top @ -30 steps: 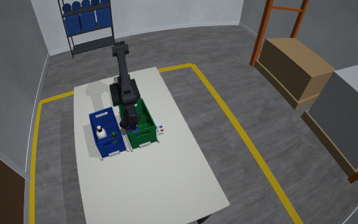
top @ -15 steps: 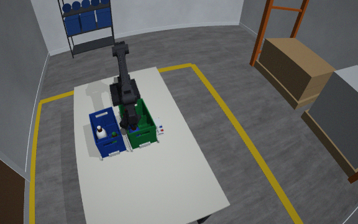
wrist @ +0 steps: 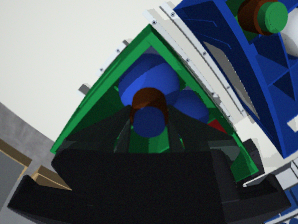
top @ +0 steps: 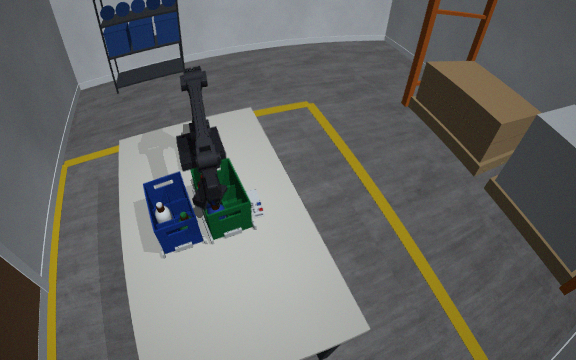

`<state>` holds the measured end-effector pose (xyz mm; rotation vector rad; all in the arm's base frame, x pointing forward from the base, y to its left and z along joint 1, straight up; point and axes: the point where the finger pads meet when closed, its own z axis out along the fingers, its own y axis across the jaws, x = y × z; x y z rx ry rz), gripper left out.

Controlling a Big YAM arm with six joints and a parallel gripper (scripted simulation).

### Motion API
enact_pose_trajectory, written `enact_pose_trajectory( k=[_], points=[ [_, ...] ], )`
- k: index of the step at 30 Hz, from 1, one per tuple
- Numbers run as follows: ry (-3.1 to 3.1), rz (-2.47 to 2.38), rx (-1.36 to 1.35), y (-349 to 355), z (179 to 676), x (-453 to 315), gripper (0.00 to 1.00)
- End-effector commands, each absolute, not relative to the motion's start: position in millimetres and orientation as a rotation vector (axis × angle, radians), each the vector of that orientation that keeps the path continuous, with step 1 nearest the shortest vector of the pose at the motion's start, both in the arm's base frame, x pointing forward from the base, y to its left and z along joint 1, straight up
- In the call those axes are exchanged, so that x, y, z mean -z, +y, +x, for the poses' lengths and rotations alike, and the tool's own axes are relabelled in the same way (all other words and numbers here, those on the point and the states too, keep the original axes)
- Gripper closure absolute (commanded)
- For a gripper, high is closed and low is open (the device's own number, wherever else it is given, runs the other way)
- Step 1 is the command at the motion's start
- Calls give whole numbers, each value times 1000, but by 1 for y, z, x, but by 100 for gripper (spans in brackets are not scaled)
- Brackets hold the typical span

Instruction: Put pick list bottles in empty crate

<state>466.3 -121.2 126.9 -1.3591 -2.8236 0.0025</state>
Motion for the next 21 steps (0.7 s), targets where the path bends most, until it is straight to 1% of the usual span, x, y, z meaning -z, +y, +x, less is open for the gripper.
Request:
enact_pose_trajectory(
  k=[1, 15, 16, 21],
  points=[
    [-2885, -1384, 19, -126, 477, -149, 100],
    [-2884, -1384, 19, -127, 477, -142, 100],
    [-2904, -1393, 25, -129, 487, -155, 100],
    [-2883, -1382, 17, -127, 479, -138, 100]
  ],
)
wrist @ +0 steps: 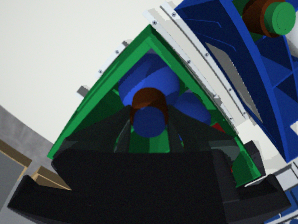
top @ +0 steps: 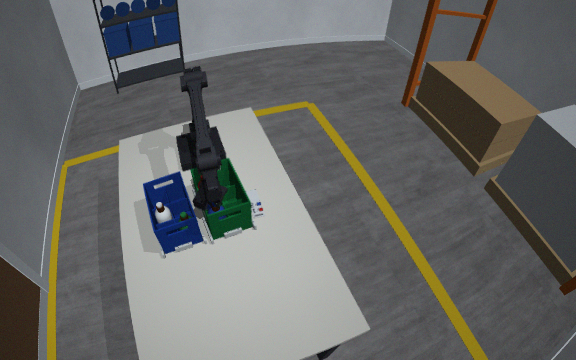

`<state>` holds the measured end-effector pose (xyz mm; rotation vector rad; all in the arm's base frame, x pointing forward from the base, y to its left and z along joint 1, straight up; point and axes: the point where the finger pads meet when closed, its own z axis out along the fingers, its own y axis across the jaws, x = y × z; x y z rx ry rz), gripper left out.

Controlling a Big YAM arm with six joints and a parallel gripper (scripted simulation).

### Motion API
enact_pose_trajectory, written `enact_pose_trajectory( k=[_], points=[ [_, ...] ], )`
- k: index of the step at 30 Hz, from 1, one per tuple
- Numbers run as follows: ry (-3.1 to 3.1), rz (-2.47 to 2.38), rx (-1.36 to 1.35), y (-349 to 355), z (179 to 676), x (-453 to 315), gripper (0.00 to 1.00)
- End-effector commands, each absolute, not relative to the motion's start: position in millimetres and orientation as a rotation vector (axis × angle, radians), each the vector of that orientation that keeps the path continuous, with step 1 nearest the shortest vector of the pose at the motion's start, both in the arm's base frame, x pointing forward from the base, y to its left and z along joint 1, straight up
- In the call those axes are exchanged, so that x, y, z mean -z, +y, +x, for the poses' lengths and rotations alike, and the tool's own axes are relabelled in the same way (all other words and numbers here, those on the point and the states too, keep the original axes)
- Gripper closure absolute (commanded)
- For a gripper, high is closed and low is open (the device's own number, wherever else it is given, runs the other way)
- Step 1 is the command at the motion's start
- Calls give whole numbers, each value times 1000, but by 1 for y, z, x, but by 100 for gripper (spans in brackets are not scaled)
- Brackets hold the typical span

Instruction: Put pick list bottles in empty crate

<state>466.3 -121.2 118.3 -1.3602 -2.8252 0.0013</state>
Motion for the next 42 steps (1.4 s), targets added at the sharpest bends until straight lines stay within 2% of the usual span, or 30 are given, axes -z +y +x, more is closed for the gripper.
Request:
enact_pose_trajectory(
  k=[1, 42],
  points=[
    [-2876, -1379, 15, -126, 476, -135, 100],
    [-2892, -1385, 20, -127, 481, -126, 100]
  ],
)
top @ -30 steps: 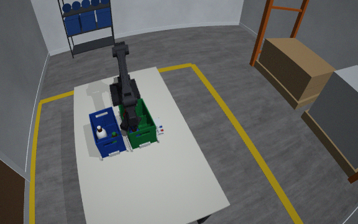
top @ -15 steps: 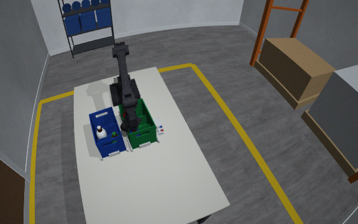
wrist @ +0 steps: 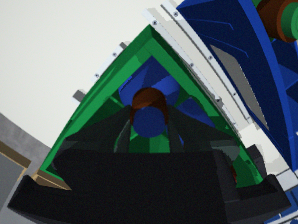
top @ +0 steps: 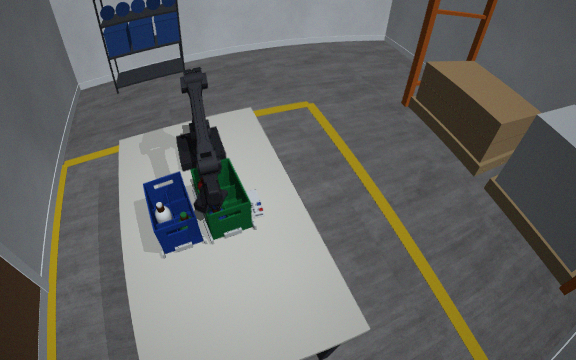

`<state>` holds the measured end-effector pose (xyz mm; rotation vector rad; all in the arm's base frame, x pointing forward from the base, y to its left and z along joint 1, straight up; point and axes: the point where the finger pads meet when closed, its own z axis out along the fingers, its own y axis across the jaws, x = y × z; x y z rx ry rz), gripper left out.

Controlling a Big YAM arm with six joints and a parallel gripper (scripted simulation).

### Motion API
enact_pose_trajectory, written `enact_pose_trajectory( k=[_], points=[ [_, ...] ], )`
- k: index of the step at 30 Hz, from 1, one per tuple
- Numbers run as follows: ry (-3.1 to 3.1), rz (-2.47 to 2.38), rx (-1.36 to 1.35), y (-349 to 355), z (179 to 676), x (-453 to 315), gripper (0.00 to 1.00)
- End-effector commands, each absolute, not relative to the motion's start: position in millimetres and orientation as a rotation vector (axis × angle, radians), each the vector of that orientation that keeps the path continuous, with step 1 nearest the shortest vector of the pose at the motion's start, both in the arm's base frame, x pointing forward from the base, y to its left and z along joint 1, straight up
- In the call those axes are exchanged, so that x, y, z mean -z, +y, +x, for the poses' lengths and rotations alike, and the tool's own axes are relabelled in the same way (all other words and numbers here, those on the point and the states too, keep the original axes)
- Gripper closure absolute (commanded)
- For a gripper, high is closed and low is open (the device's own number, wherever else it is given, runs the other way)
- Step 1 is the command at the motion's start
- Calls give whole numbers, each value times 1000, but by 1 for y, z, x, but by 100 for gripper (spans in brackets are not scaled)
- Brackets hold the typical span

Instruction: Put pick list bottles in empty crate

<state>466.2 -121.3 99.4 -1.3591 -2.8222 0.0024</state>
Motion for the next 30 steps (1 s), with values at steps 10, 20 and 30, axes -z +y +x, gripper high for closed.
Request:
enact_pose_trajectory(
  k=[10, 20, 30],
  points=[
    [-2880, -1380, 16, -126, 476, -123, 39],
    [-2863, -1377, 11, -125, 478, -115, 39],
    [-2863, -1377, 11, -125, 477, -115, 39]
  ],
)
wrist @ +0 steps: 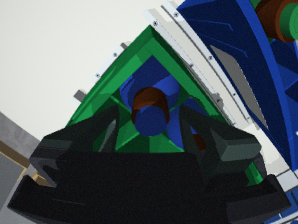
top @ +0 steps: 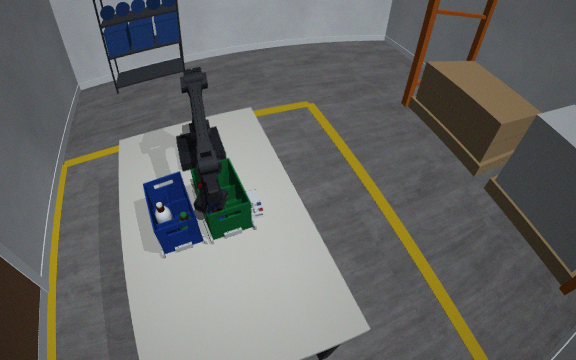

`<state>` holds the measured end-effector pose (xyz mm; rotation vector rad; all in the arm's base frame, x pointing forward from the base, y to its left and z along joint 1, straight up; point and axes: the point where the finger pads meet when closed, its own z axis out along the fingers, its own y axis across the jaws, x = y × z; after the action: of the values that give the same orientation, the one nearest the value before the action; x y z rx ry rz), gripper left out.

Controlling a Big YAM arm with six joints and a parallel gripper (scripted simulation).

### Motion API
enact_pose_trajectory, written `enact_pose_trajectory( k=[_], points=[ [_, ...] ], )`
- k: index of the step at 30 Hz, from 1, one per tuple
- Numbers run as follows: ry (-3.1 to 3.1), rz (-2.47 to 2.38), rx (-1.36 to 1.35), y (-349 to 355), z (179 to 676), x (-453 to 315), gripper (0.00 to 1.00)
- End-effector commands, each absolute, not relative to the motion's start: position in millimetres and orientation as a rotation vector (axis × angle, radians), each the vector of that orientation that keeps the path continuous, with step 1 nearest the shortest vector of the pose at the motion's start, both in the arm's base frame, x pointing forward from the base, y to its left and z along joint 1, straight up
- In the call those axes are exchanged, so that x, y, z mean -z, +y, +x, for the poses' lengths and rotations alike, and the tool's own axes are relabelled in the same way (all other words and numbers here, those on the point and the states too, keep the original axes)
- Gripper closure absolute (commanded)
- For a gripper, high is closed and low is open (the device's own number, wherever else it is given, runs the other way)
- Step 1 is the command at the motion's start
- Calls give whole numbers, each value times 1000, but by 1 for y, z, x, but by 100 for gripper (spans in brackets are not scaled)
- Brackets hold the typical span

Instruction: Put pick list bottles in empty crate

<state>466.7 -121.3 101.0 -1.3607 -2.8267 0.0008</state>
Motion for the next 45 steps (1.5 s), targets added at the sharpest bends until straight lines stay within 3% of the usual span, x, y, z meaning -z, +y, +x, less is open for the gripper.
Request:
enact_pose_trajectory(
  k=[1, 45],
  points=[
    [-2863, -1377, 11, -125, 477, -115, 39],
    [-2888, -1389, 22, -115, 476, -219, 39]
  ],
)
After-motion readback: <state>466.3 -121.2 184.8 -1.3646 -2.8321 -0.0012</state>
